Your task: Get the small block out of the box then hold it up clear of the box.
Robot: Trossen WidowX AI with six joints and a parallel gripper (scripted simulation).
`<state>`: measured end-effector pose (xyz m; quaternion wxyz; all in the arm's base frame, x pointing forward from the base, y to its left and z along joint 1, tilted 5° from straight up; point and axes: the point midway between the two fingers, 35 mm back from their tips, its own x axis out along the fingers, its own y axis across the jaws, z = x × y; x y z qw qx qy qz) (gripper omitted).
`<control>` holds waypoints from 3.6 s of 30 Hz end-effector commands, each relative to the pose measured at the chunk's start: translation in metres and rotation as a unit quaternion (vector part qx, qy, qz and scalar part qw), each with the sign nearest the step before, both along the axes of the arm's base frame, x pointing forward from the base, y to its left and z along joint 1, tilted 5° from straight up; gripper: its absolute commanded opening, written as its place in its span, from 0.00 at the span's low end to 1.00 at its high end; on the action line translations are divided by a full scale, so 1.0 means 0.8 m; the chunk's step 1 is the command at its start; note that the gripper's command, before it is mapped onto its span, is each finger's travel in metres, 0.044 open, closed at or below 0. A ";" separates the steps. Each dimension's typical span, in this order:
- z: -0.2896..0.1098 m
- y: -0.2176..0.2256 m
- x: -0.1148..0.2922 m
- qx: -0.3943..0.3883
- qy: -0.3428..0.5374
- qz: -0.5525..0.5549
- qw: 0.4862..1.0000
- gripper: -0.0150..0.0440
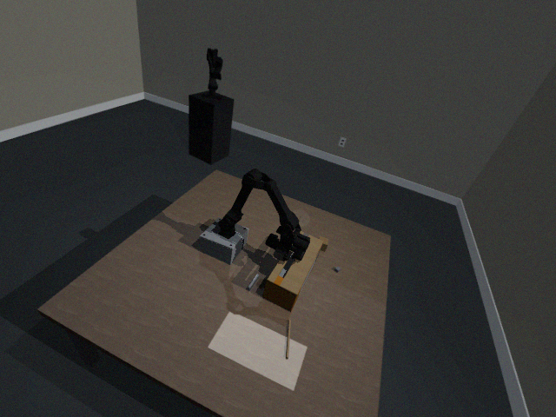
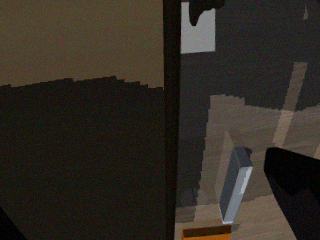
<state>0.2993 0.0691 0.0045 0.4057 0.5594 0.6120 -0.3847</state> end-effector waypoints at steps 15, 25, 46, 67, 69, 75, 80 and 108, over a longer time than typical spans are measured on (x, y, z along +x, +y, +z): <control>0.001 0.021 -0.003 0.002 0.001 0.002 1.000 0.93; 0.001 0.012 -0.003 0.001 0.001 0.002 1.000 0.93; 0.002 0.031 -0.004 0.002 0.001 0.002 1.000 0.93; 0.003 0.058 -0.006 0.003 0.001 0.002 1.000 0.93; 0.003 0.060 -0.007 0.003 0.001 0.002 1.000 0.93; 0.004 0.068 -0.007 0.003 0.001 0.002 1.000 0.93; 0.004 0.074 -0.008 0.004 0.001 0.002 1.000 0.93; 0.007 0.110 -0.010 0.005 0.001 0.002 1.000 0.93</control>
